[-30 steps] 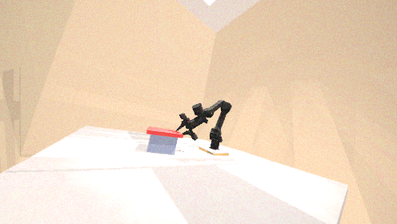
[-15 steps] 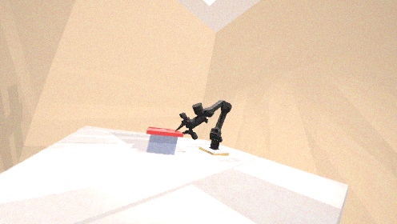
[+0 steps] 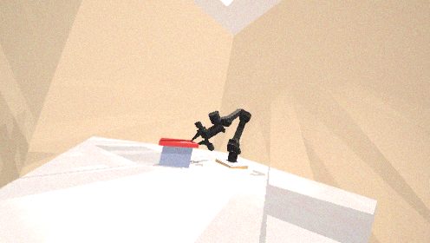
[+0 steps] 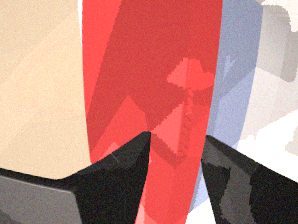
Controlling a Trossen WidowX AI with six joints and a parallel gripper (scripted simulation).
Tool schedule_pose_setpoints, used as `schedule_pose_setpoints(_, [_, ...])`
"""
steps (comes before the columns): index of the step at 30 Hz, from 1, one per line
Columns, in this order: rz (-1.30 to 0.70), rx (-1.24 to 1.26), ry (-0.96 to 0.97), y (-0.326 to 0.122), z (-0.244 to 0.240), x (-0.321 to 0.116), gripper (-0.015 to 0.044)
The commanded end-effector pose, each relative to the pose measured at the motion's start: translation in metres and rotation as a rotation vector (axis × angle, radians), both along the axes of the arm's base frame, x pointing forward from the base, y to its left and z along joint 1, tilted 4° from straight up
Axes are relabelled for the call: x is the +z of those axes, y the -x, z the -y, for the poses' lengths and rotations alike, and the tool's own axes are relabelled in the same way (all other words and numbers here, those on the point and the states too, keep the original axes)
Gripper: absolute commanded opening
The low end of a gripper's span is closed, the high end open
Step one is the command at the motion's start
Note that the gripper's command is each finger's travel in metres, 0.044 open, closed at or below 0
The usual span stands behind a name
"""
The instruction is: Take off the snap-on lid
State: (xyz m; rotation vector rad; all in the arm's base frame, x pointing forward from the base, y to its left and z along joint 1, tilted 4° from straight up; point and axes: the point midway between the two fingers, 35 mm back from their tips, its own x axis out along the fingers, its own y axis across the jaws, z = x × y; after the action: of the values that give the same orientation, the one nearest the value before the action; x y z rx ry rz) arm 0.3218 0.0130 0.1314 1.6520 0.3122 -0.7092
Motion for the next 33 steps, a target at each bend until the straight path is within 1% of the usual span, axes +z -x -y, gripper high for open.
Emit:
schedule_pose_setpoints(1, [0.009, 0.000, 0.000, 0.0005, 0.0002, 0.0042, 0.0000])
schedule_pose_setpoints(33, [0.003, 0.000, 0.000, -0.0018, 0.0006, 0.0022, 0.0000])
